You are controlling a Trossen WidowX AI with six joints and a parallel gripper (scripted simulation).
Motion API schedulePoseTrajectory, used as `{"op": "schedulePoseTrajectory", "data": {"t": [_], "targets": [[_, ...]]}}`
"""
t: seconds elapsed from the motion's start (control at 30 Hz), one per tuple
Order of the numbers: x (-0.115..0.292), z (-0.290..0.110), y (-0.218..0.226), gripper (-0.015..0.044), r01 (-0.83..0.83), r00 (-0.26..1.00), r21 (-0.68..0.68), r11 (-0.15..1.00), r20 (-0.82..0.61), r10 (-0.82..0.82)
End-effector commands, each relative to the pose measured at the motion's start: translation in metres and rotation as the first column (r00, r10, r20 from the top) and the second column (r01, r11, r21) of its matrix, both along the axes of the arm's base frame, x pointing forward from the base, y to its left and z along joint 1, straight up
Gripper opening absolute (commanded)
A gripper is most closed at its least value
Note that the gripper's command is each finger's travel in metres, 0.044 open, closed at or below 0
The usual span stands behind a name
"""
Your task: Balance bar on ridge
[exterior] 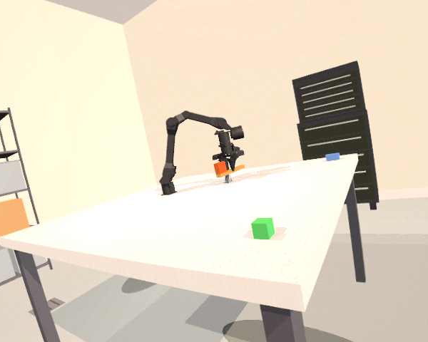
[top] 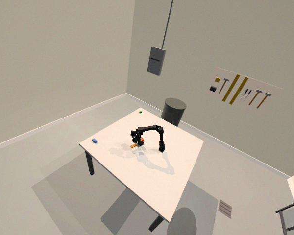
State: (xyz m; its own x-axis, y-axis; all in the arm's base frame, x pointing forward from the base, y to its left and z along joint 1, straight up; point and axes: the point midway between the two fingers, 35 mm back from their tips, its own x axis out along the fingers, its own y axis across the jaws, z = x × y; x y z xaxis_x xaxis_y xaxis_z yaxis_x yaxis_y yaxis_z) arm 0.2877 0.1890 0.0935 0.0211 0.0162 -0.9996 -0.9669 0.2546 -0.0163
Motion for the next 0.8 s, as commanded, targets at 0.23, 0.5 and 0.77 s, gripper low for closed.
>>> {"op": "schedulePoseTrajectory", "data": {"t": [0.23, 0.5, 0.77], "targets": [[0.0003, -0.0016, -0.0002, 0.0000, 0.000, 1.000, -0.001, 1.000, 0.001, 0.000], [0.0003, -0.0023, -0.0001, 0.0000, 0.000, 1.000, -0.001, 1.000, 0.001, 0.000], [0.0003, -0.0030, 0.0000, 0.0000, 0.000, 1.000, -0.001, 1.000, 0.001, 0.000]]}}
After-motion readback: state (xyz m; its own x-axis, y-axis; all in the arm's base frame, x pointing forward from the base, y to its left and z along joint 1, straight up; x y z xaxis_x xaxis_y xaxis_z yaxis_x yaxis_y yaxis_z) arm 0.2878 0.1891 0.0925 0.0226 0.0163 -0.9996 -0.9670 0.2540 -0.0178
